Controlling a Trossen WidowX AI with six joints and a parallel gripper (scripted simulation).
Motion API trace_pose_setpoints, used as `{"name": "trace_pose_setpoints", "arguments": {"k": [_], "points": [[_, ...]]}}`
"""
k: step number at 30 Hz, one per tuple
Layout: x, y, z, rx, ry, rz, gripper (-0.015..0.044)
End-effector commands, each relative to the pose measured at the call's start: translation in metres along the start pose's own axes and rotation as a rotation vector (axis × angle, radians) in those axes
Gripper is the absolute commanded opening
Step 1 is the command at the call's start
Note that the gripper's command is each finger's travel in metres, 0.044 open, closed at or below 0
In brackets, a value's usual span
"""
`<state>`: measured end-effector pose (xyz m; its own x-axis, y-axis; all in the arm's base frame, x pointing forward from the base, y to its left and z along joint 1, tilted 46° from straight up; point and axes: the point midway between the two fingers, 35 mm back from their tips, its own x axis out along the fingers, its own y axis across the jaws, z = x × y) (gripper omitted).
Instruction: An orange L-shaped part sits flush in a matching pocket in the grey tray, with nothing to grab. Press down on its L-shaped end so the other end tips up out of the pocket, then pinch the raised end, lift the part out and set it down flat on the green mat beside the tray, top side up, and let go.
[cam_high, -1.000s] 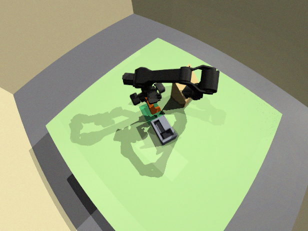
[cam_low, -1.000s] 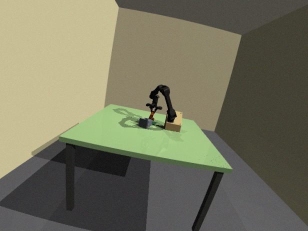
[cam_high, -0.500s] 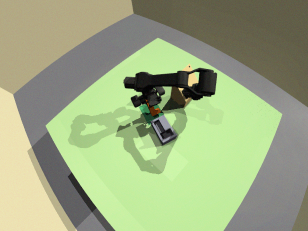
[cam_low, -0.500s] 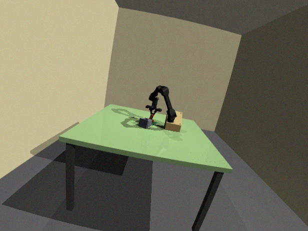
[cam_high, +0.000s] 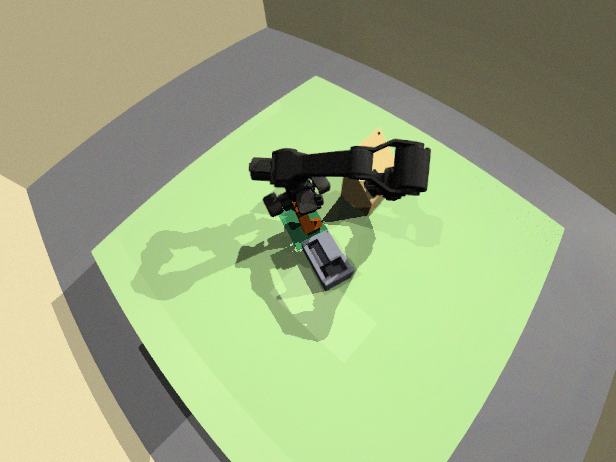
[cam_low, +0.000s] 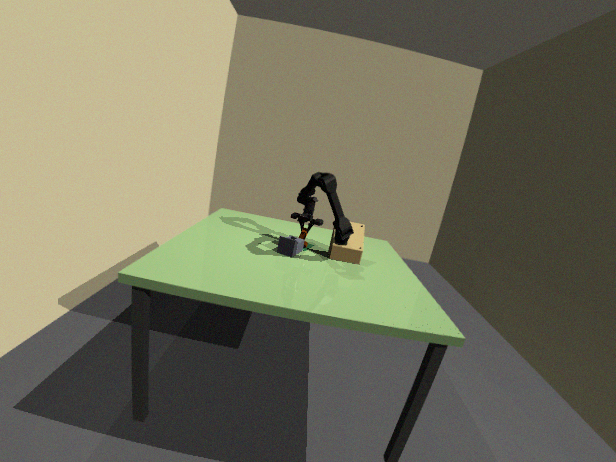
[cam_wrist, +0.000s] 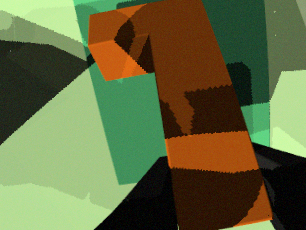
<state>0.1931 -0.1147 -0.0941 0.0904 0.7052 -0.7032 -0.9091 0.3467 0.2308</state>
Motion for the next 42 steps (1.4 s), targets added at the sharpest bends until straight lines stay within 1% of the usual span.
{"name": "trace_pose_setpoints", "arguments": {"k": [1,8,18,20,23,25,27,42], "points": [[0.001,0.000,0.000,0.003,-0.004,-0.003,0.0000],[0.000,0.000,0.000,0.000,0.000,0.000,0.0000],[-0.003,-0.001,0.000,0.000,0.000,0.000,0.0263],[-0.015,-0.002,-0.001,0.001,0.001,-0.001,0.0315],[-0.049,-0.004,-0.002,0.003,0.001,-0.003,0.0394],[-0.077,-0.002,-0.001,0.004,0.000,-0.003,0.0400],[-0.088,0.000,0.000,0.004,-0.001,-0.003,0.0400],[-0.084,-0.004,-0.002,0.005,0.006,-0.027,0.0400]]}}
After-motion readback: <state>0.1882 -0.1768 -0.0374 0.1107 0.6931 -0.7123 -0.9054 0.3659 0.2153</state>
